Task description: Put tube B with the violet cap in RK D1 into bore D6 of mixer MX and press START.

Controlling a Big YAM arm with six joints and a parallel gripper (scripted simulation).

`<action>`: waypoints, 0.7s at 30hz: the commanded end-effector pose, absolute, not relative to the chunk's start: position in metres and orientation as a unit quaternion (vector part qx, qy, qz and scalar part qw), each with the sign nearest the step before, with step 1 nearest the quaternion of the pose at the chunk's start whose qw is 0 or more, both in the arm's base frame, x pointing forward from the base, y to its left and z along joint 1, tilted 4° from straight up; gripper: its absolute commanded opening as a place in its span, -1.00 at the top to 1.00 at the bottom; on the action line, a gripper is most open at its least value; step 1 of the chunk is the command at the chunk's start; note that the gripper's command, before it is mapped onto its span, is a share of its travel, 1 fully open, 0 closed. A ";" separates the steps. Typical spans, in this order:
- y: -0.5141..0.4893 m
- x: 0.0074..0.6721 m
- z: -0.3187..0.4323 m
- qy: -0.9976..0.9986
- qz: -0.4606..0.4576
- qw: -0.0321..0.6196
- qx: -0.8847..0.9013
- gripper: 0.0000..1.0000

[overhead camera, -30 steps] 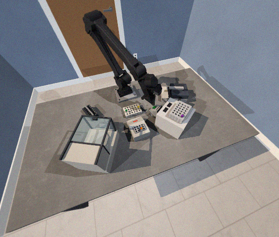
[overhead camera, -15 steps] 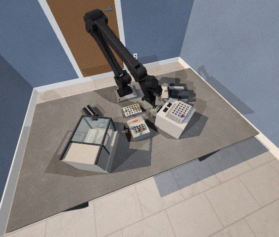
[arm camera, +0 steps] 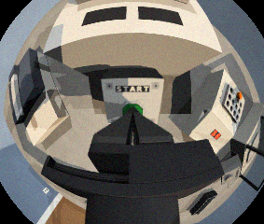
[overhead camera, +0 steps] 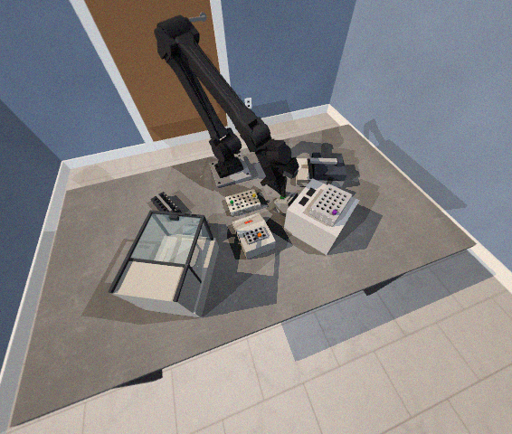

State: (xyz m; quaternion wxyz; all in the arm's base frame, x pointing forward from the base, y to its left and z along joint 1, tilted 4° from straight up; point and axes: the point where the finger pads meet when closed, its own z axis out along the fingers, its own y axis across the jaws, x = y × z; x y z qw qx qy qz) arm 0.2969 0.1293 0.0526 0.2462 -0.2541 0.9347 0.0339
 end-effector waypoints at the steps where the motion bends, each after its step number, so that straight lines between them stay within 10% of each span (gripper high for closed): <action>1: 0.129 0.301 0.044 0.935 0.034 0.245 -0.255 1.00; 21: 0.130 0.303 0.039 0.935 0.034 0.245 -0.255 1.00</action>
